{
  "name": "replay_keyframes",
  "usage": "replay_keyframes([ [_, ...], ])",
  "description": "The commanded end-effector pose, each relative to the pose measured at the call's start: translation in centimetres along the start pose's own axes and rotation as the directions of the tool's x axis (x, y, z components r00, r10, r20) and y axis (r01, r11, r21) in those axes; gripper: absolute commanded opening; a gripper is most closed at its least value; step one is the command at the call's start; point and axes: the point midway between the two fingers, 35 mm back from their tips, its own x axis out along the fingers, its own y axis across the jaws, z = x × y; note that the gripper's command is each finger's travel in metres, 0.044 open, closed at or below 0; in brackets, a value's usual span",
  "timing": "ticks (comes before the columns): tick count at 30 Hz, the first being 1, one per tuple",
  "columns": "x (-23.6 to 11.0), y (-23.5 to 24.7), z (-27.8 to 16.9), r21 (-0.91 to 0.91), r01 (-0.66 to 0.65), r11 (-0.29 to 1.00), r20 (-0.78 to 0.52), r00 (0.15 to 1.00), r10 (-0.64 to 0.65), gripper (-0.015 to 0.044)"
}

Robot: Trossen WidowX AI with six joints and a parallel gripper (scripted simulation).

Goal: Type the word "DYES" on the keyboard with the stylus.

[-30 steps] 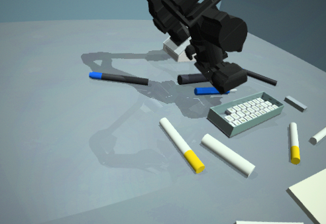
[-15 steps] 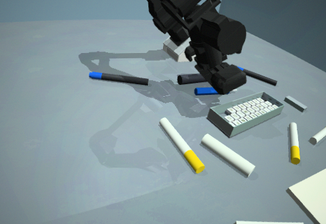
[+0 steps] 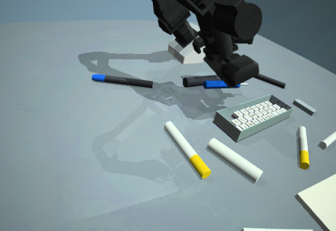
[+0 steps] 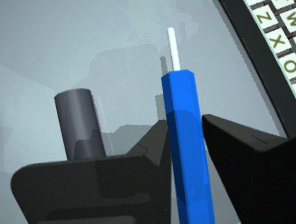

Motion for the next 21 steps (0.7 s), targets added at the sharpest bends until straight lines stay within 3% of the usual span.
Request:
replay_keyframes([
  [1, -1.6, -0.1, 0.8, 0.003, 0.005, 1.0, -0.001, 1.0, -0.005, 0.0],
  [7, -1.9, -0.2, 1.1, 0.021, 0.005, 1.0, 0.008, 1.0, -0.005, 0.0],
  [21, -3.4, -2.7, 1.2, 0.516, -0.094, 0.851, 0.088, 0.995, 0.057, 0.0],
])
